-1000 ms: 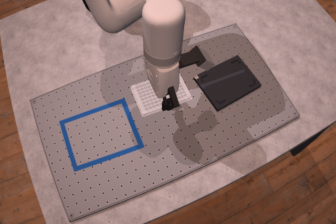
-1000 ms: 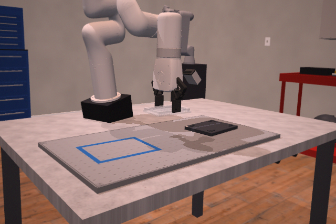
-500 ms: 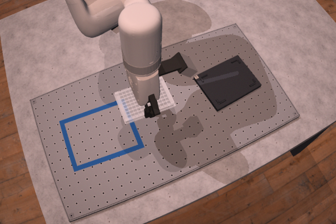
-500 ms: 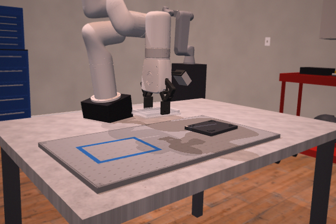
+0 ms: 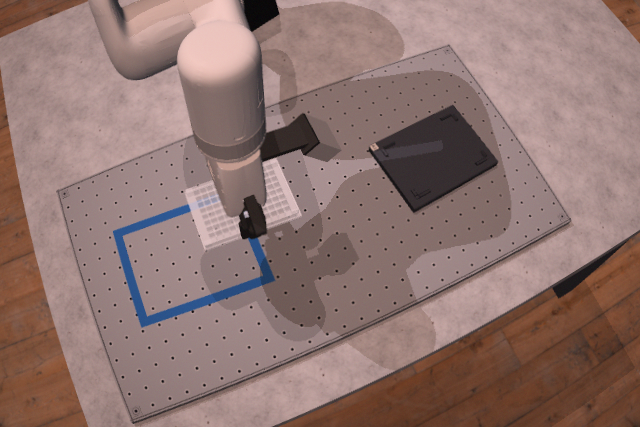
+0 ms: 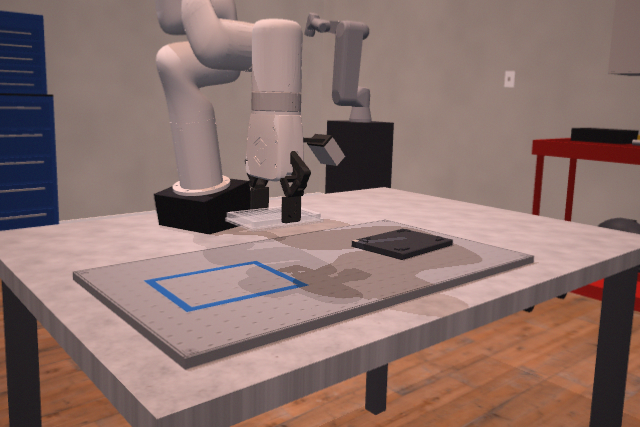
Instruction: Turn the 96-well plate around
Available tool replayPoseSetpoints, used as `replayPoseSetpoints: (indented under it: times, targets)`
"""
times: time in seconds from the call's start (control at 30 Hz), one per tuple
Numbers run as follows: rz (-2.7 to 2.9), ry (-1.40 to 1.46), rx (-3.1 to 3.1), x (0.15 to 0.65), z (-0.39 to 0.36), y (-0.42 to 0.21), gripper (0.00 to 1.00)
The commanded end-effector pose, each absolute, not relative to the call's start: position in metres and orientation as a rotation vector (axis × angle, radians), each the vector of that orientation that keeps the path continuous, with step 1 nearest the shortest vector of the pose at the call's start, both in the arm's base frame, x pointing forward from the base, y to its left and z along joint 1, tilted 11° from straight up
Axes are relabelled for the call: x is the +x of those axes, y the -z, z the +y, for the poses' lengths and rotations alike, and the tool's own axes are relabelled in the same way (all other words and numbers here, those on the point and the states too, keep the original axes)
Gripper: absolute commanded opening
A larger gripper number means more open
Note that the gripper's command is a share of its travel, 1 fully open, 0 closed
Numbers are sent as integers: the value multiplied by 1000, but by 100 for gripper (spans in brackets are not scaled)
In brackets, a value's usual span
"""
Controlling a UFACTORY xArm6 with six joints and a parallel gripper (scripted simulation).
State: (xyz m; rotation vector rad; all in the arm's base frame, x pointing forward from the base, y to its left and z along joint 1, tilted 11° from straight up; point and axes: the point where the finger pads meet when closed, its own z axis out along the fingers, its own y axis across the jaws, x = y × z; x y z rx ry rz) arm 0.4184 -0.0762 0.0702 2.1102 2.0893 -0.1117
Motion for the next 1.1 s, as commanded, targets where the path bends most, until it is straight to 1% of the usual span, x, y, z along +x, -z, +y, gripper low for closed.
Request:
replayPoseSetpoints:
  times: [0.0, 0.83, 1.07]
  targets:
    - [2088, 107, 2108, 420, -86, -73, 0]
    - [2088, 108, 2108, 422, -162, -84, 0]
    - [2088, 108, 2108, 422, -162, -84, 0]
